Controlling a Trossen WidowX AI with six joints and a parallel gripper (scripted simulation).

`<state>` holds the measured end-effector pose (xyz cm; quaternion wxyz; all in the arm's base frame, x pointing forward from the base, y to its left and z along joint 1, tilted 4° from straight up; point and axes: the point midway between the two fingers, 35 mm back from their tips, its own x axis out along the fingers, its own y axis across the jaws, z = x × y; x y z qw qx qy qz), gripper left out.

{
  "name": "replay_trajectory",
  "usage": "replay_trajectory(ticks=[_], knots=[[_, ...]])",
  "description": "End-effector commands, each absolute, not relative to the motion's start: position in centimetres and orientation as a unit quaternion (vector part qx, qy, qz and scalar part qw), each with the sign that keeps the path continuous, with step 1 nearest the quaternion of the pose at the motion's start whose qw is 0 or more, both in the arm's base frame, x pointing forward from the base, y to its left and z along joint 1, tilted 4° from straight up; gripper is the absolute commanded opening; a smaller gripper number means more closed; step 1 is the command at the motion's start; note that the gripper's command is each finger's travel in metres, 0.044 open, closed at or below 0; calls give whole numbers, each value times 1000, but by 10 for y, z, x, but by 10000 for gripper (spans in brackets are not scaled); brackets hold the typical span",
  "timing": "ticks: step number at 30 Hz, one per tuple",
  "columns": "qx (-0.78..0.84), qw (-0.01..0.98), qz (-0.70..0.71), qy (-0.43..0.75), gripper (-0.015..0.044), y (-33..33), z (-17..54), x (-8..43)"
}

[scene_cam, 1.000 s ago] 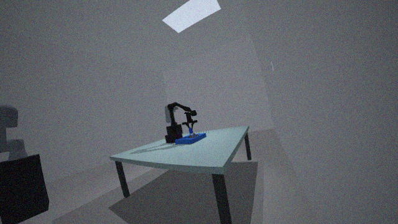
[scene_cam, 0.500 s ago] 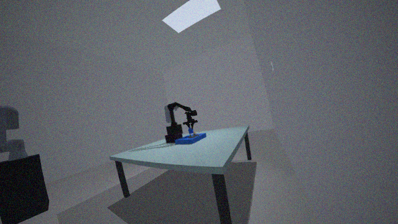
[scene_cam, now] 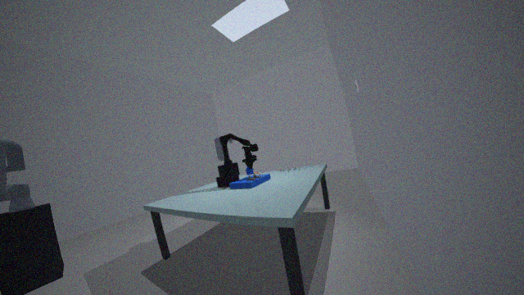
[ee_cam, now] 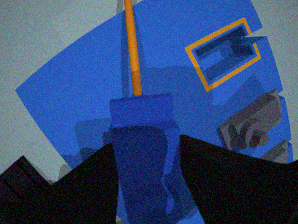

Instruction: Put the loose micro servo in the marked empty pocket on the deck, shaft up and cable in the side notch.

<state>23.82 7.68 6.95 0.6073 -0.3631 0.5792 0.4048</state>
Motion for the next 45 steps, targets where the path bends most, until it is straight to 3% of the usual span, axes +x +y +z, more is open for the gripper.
replay_trajectory(ticks=[1,29,45], knots=[[-316,634,360,608,0,77,70,239],[12,708,40,705,0,77,70,239],[20,708,32,705,0,78,70,265]])
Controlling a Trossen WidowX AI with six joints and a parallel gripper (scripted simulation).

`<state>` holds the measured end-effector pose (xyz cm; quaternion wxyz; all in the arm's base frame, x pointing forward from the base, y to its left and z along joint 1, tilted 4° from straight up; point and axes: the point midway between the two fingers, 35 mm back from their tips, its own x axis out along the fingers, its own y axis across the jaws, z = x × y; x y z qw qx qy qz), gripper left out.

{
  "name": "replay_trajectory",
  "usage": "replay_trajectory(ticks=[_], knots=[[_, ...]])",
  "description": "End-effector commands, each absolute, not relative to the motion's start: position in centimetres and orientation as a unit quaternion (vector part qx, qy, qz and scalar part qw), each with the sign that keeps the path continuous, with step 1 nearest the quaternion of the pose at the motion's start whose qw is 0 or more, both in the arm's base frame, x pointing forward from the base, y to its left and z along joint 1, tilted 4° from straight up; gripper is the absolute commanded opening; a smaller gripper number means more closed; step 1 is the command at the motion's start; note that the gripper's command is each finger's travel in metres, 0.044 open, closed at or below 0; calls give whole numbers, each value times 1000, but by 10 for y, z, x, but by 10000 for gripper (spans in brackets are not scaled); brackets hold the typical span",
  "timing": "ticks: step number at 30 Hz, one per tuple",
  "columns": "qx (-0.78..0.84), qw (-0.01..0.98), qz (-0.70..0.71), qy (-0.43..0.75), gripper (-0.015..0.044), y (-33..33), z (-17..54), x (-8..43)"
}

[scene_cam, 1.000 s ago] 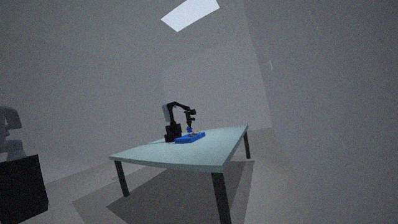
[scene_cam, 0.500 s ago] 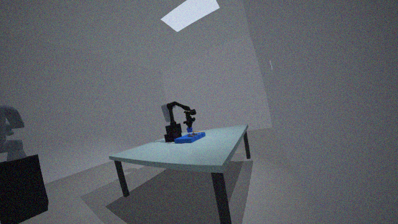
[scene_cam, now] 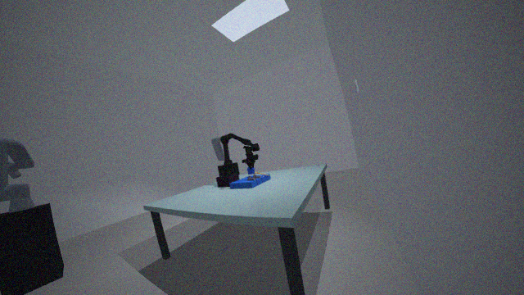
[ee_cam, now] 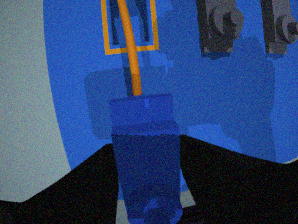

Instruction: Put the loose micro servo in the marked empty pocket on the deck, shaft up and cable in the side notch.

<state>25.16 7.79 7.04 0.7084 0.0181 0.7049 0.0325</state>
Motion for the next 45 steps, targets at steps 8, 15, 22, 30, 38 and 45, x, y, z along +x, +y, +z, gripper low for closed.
replay_trajectory(ticks=[8,15,22,30,38,45], knots=[[20,709,32,704,0,78,71,297],[19,710,32,703,0,79,72,324],[19,711,32,702,0,79,72,347],[19,711,32,702,0,79,67,349],[19,711,32,702,0,80,54,349],[19,711,32,702,0,80,52,349]])
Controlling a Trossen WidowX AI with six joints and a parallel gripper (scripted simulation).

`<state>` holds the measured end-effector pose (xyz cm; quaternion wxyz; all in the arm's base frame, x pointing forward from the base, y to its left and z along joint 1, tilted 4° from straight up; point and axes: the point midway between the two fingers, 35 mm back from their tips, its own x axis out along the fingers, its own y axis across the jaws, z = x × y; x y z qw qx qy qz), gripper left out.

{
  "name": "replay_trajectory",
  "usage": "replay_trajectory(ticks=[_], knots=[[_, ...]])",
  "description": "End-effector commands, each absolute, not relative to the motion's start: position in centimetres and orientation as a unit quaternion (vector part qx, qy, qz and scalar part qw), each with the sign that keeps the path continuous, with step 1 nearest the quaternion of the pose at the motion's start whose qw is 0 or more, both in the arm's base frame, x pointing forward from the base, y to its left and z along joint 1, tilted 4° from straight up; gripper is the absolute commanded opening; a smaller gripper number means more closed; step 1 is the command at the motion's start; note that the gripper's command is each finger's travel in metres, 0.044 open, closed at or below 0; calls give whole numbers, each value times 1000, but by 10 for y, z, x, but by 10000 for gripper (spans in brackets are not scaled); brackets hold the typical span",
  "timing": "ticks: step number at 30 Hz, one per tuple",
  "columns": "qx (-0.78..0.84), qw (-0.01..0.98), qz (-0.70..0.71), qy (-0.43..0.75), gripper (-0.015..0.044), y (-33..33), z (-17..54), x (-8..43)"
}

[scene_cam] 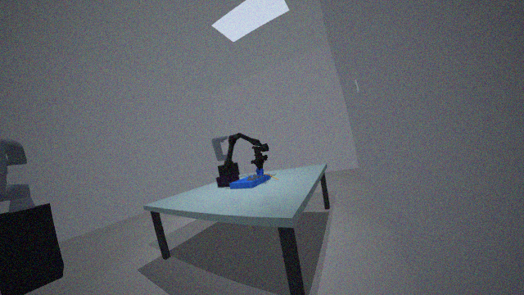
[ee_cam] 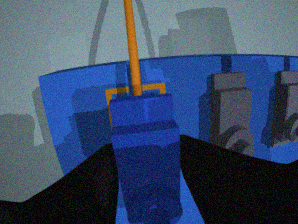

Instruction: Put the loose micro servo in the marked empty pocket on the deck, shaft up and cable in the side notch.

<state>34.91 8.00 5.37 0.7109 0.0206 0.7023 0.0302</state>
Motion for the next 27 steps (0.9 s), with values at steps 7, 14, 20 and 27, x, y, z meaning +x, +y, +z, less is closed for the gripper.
replay_trajectory(ticks=[7,14,20,27], knots=[[19,711,32,702,0,80,52,349],[19,711,32,702,0,81,47,349],[19,711,32,702,0,81,43,350],[20,711,32,702,0,81,38,350]])
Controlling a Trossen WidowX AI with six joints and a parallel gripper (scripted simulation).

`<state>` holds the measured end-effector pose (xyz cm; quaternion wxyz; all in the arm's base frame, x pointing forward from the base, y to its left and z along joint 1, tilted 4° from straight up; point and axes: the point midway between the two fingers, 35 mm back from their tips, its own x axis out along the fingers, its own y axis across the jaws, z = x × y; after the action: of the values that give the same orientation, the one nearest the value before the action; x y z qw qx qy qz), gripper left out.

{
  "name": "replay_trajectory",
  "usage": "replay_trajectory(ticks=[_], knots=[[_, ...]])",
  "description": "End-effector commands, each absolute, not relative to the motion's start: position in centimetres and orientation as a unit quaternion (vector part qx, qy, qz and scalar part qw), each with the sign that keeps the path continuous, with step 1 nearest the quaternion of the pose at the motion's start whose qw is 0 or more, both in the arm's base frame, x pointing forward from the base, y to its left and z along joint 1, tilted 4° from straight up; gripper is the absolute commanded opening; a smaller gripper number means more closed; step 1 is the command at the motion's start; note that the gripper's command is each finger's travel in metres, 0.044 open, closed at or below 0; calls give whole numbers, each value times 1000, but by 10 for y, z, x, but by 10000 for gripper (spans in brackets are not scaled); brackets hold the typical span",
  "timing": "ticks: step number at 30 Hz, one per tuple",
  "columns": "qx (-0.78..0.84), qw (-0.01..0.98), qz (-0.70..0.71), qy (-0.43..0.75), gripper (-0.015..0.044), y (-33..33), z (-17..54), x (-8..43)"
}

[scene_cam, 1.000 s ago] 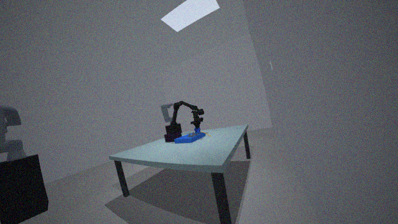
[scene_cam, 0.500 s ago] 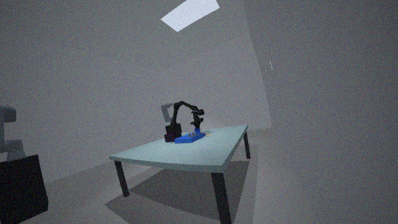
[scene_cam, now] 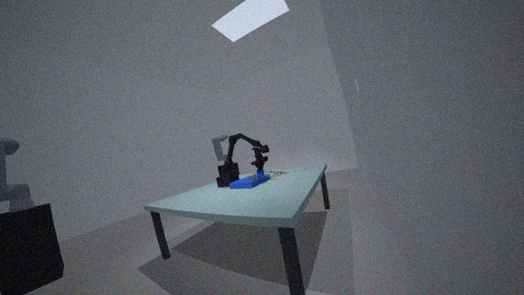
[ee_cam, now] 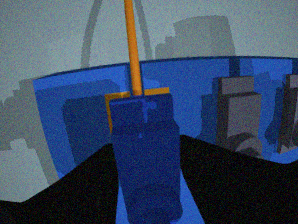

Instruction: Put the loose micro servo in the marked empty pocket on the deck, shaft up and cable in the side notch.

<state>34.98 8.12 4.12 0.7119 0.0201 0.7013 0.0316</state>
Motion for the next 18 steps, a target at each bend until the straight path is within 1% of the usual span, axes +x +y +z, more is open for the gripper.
replay_trajectory(ticks=[1,18], knots=[[20,711,32,702,0,82,37,350],[20,711,32,702,0,82,26,350]])
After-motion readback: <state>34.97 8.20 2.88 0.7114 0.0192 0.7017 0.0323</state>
